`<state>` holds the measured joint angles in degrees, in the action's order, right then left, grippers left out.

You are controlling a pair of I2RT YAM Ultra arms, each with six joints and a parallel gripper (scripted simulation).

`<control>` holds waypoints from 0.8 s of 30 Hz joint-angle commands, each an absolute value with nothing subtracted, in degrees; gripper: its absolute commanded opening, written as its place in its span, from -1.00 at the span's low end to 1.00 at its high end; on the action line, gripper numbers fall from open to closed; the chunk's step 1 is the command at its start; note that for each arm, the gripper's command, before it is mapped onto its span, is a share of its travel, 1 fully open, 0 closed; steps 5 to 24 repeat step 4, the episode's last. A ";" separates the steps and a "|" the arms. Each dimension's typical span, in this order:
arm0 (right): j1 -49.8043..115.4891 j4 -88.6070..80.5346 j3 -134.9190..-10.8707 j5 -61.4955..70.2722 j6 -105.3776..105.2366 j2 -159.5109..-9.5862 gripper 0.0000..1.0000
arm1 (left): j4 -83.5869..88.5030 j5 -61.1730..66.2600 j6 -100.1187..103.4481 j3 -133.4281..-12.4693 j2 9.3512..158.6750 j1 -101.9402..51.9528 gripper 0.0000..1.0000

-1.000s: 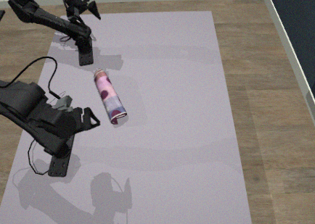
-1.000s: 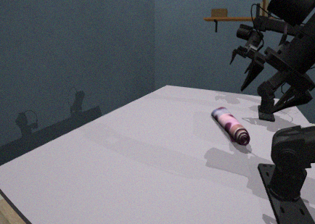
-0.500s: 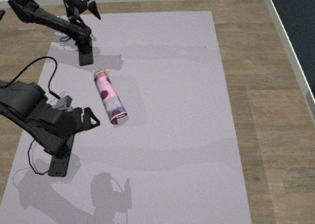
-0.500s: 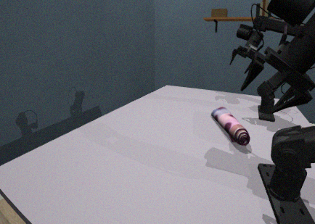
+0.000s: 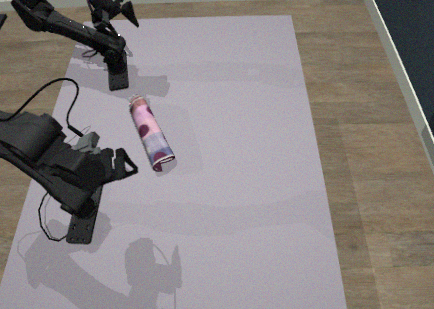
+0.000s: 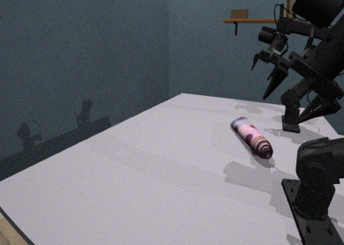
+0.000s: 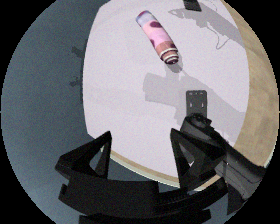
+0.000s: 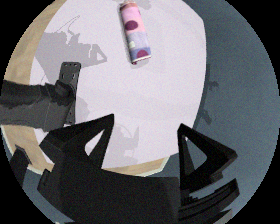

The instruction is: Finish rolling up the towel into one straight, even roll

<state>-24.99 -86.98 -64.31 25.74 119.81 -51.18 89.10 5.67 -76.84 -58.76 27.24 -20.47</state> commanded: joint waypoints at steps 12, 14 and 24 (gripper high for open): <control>-25.66 -88.39 -64.63 26.05 120.00 -49.89 0.70 | 90.00 5.77 -76.00 -60.84 26.60 -20.97 0.70; -25.66 -88.39 -64.63 26.05 120.00 -49.89 0.70 | 90.00 5.77 -76.00 -60.84 26.60 -20.97 0.70; -25.66 -88.39 -64.63 26.05 120.00 -49.89 0.70 | 90.00 5.77 -76.00 -60.84 26.60 -20.97 0.70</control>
